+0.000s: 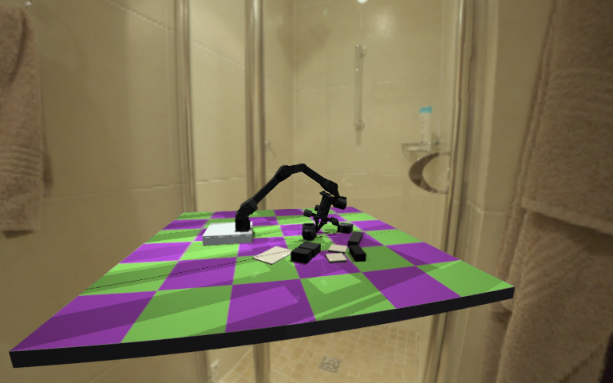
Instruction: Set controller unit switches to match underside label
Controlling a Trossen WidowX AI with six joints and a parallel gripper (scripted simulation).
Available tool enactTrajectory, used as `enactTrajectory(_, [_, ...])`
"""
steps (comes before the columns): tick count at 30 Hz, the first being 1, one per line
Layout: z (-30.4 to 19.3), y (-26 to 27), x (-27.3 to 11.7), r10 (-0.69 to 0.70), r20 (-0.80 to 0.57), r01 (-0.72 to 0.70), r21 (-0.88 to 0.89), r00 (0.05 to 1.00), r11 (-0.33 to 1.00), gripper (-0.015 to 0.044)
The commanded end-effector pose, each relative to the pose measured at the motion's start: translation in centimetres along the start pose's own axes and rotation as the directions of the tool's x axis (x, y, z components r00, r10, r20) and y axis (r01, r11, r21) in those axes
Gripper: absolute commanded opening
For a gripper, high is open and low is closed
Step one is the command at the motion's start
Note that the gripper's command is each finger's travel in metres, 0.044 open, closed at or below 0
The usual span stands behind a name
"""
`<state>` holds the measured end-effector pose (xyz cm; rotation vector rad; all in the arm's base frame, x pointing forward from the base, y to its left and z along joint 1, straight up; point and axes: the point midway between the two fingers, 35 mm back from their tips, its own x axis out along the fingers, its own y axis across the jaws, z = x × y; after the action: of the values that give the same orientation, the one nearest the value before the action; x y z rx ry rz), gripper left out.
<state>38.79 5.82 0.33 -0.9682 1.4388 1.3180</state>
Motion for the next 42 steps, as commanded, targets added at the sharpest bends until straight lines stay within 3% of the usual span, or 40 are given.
enactTrajectory(1, [0.1, 0.2, -0.2, -0.005, 0.006, 0.005, 0.002, 1.000, 1.000, 0.0000])
enactTrajectory(29, [-0.1, 2.9, 0.7, -0.002, 0.006, 0.002, 0.002, 1.000, 1.000, 0.0000])
enactTrajectory(38, [0.0, 0.8, -5.1, -0.007, 0.006, 0.007, 0.002, 1.000, 1.000, 0.0000])
enactTrajectory(42, [0.0, 0.7, -5.6, -0.006, 0.006, 0.006, 0.002, 1.000, 1.000, 0.0000])
